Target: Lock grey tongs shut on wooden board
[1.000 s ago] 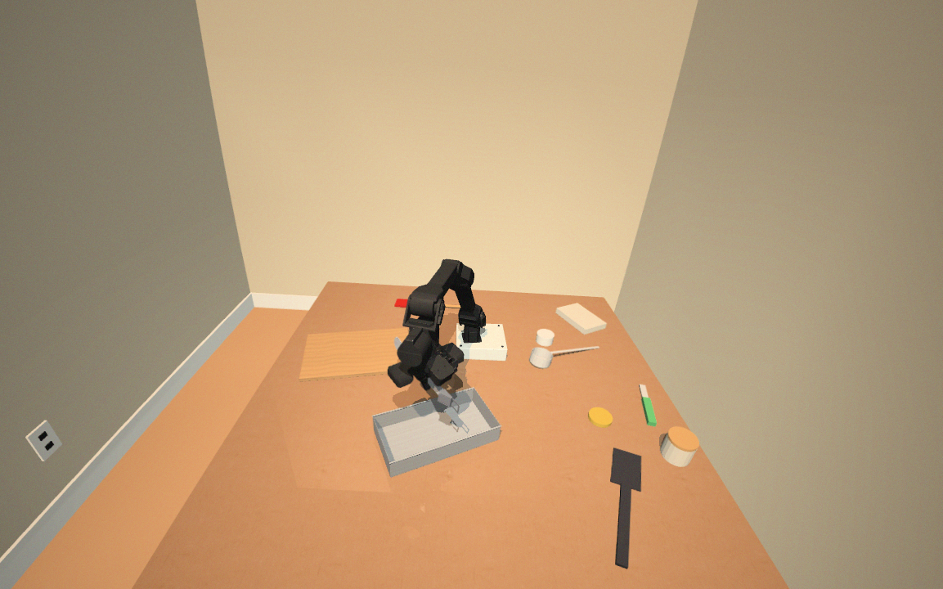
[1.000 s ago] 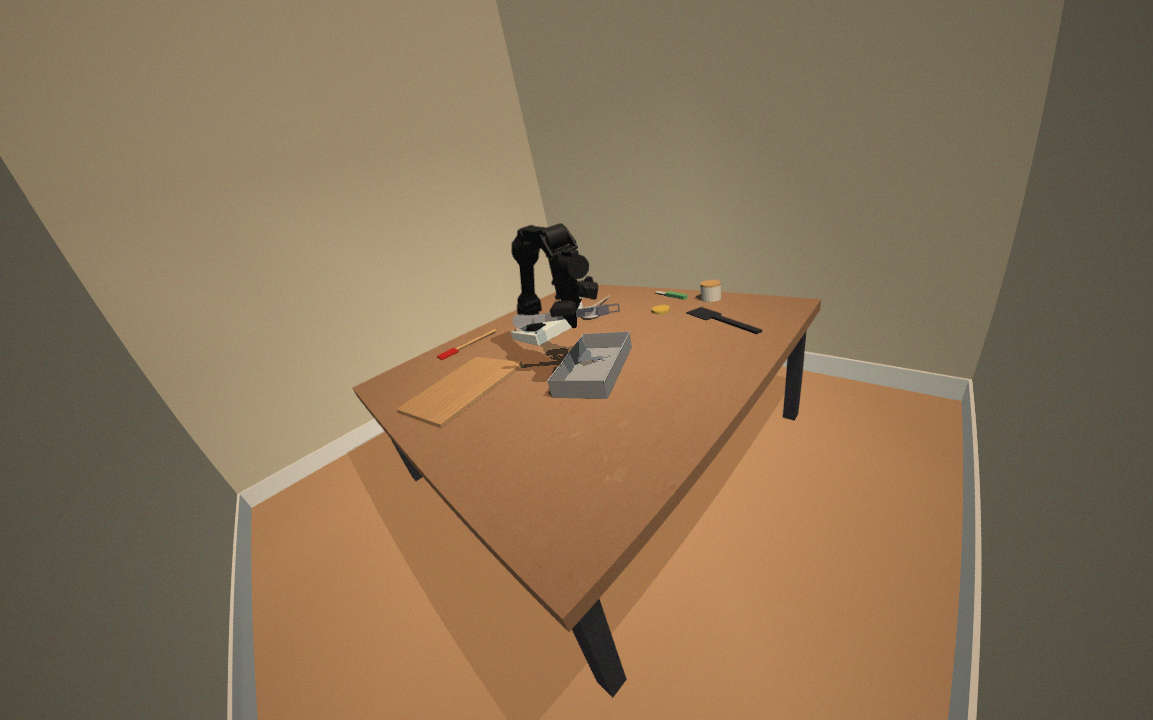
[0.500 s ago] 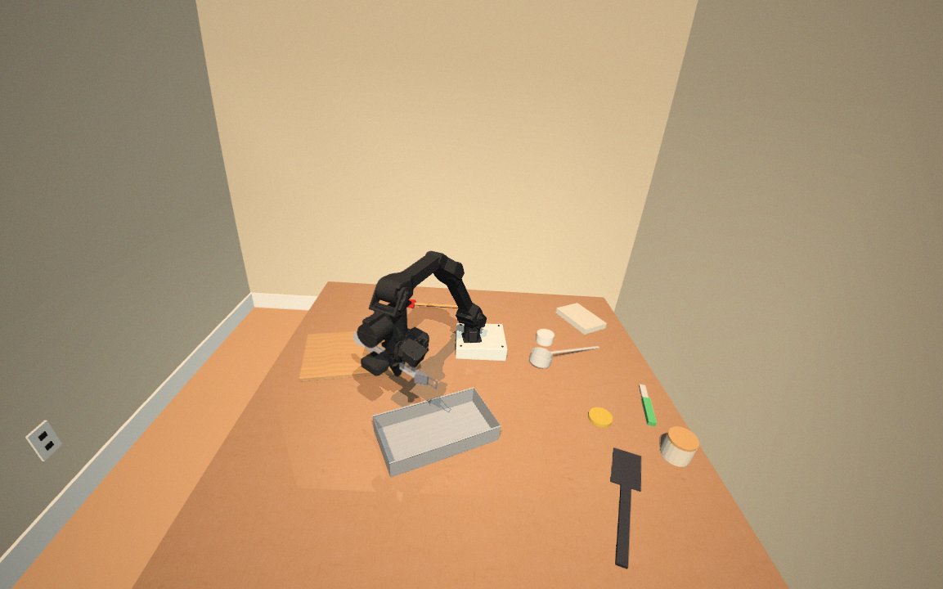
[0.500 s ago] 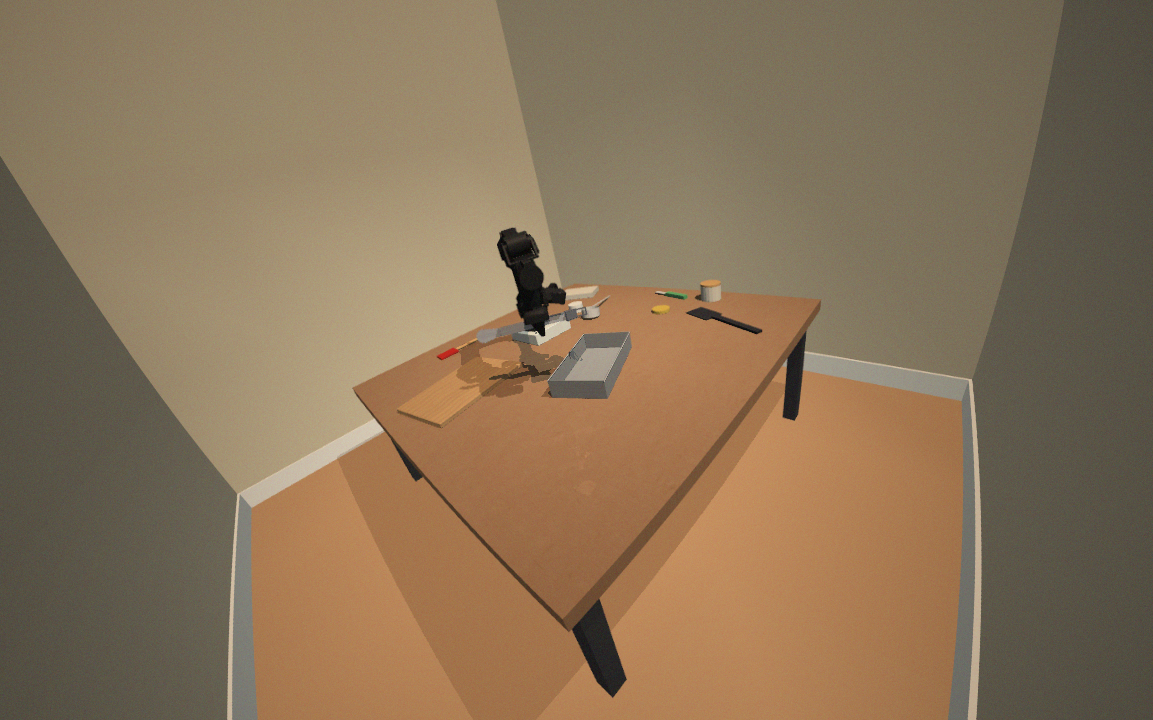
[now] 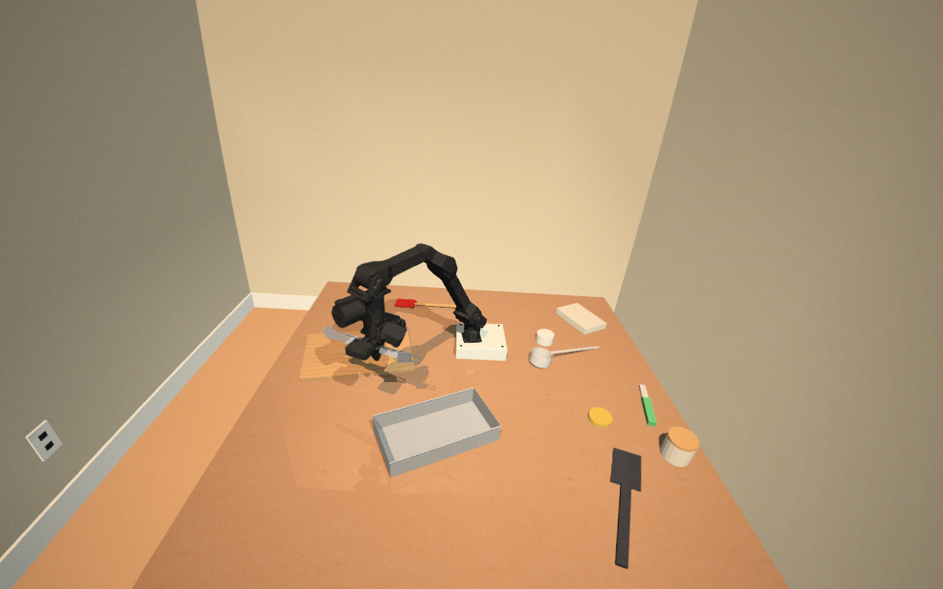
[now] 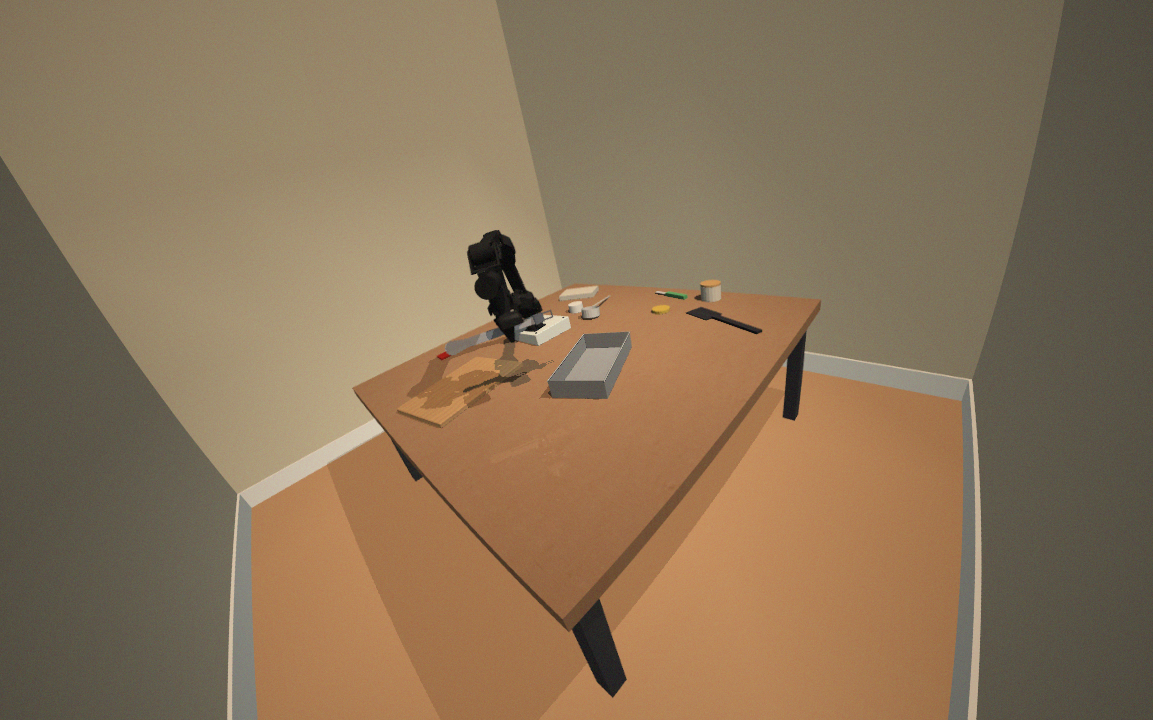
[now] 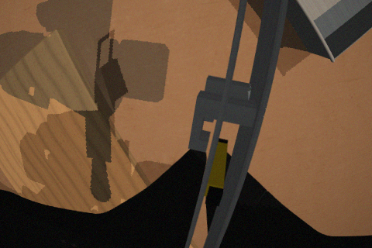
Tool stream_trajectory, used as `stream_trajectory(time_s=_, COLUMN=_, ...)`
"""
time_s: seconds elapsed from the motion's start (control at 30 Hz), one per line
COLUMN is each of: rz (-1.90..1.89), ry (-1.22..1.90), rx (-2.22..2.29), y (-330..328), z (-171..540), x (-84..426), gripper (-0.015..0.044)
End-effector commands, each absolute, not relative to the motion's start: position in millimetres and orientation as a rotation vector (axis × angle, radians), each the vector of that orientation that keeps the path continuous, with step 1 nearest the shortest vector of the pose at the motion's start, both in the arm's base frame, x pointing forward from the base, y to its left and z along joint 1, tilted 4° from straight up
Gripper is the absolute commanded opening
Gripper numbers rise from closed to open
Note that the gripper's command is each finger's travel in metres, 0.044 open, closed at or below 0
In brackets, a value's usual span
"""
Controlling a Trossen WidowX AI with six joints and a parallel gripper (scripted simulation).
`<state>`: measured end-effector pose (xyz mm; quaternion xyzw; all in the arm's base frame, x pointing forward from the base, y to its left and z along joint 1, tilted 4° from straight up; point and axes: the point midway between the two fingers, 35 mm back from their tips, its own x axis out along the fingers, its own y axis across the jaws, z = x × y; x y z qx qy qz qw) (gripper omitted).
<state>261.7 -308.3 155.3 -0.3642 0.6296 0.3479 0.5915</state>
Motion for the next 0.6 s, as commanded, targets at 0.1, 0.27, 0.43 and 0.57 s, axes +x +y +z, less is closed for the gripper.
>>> stream_trajectory(time_s=0.1, rz=0.820, ry=1.461, rx=-0.878, y=-311.5, z=159.2, x=256.3, gripper=-0.0150)
stream_trajectory(time_s=0.27, rz=0.718, ry=1.496, rx=-0.781, y=-314.9, z=159.6, x=251.7, gripper=-0.0150)
stream_trajectory(time_s=0.43, rz=0.561, ry=1.541, rx=-0.632, y=-320.0, z=160.1, x=244.4, gripper=-0.0150)
stream_trajectory(time_s=0.57, rz=0.435, ry=1.568, rx=-0.512, y=-323.9, z=160.6, x=238.5, gripper=-0.0150)
